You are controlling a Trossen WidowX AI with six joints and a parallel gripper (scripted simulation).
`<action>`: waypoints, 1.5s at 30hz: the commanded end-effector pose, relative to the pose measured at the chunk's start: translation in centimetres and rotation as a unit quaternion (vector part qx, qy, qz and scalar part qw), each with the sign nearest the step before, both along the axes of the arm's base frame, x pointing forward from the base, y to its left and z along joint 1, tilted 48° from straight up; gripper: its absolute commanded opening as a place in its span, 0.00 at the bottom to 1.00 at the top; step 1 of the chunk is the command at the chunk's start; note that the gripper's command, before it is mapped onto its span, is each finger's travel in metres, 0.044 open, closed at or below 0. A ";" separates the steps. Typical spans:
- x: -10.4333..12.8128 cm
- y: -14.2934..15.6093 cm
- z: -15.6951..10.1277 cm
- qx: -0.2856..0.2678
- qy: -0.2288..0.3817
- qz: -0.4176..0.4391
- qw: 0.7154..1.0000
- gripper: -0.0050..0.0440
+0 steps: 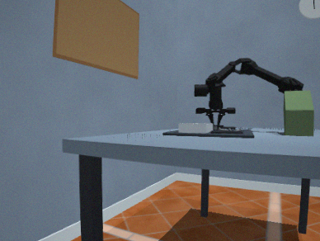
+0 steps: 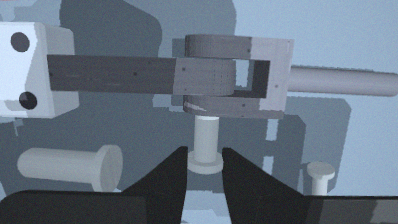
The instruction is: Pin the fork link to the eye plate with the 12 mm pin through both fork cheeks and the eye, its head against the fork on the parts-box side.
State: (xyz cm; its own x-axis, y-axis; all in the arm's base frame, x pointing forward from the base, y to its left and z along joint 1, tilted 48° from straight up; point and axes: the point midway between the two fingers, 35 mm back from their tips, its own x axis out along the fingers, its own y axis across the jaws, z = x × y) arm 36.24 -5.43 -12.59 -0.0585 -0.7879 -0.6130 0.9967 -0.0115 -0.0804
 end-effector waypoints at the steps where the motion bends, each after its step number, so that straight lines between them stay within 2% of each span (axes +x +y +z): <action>1: 0.5 0.3 0.6 0.000 -0.009 0.005 1.000 0.00; 45: 0.7 -0.3 1.5 0.002 -0.012 0.004 1.000 0.00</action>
State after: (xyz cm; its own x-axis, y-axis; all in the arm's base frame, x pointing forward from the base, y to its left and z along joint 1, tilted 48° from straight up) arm 36.25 -5.84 -12.08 -0.0574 -0.7855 -0.6163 0.9964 -0.0063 -0.0847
